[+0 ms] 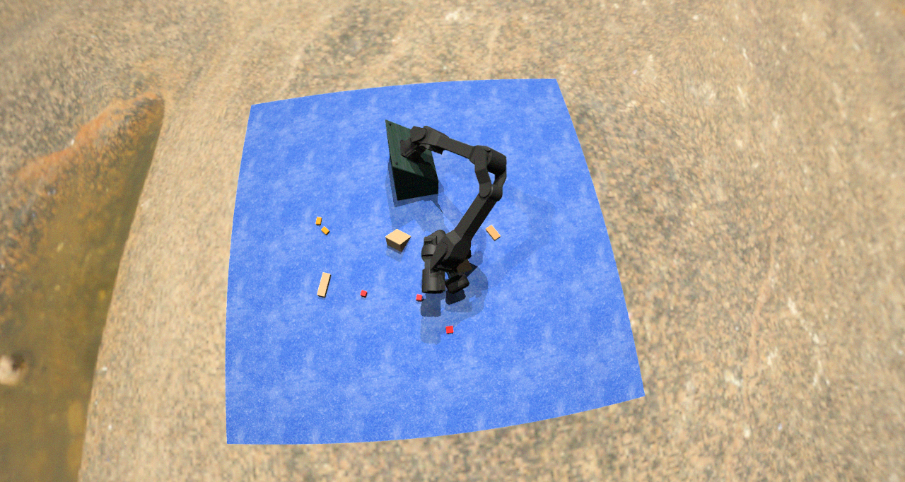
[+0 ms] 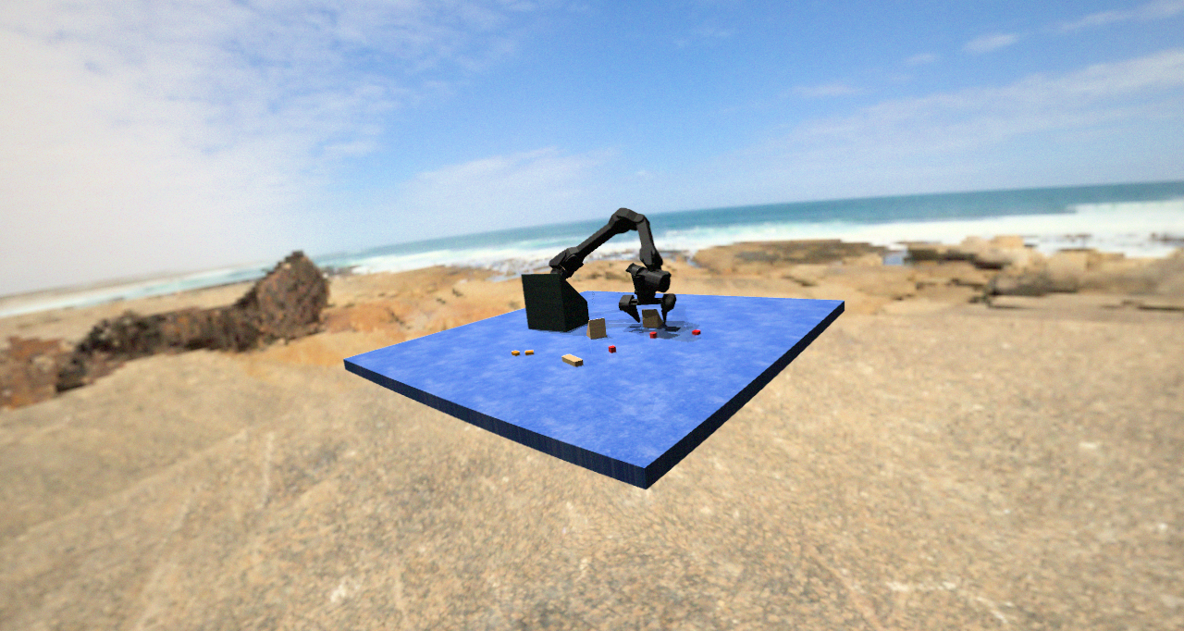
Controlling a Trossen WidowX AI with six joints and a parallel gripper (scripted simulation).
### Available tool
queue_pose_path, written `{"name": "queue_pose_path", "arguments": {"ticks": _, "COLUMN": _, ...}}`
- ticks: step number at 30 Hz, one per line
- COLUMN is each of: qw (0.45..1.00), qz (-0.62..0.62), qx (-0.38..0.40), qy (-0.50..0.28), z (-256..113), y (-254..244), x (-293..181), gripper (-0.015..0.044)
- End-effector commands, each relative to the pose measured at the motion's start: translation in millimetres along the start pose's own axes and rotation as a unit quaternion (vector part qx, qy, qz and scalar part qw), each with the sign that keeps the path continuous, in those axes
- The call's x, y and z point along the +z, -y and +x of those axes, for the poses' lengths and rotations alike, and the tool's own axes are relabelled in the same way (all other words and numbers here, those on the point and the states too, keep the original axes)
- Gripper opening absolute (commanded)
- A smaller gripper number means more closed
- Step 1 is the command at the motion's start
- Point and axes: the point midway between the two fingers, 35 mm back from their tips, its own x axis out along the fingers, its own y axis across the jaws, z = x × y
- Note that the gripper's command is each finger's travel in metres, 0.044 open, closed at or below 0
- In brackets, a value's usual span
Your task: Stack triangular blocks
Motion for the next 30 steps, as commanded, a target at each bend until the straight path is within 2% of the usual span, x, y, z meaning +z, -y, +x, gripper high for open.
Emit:
{"name": "queue_pose_path", "arguments": {"ticks": 1, "qw": 1.0, "qz": 0.002, "qx": -0.001, "qy": 0.004, "z": 4.9, "y": -1.5, "x": 3.0, "gripper": 0.044}}
{"name": "queue_pose_path", "arguments": {"ticks": 4, "qw": 1.0, "qz": 0.002, "qx": -0.001, "qy": 0.005, "z": 7.1, "y": -1.8, "x": 3.6, "gripper": 0.044}}
{"name": "queue_pose_path", "arguments": {"ticks": 11, "qw": 1.0, "qz": 0.002, "qx": -0.001, "qy": 0.005, "z": 7.1, "y": -1.8, "x": 3.6, "gripper": 0.0256}}
{"name": "queue_pose_path", "arguments": {"ticks": 19, "qw": 1.0, "qz": 0.002, "qx": -0.001, "qy": 0.005, "z": 7.1, "y": -1.8, "x": 3.6, "gripper": 0.0203}}
{"name": "queue_pose_path", "arguments": {"ticks": 27, "qw": 1.0, "qz": -0.001, "qx": 0.001, "qy": 0.003, "z": 5.1, "y": -2.0, "x": 3.7, "gripper": 0.0}}
{"name": "queue_pose_path", "arguments": {"ticks": 30, "qw": 1.0, "qz": -0.001, "qx": 0.001, "qy": 0.003, "z": 5.1, "y": -2.0, "x": 3.7, "gripper": 0.0}}
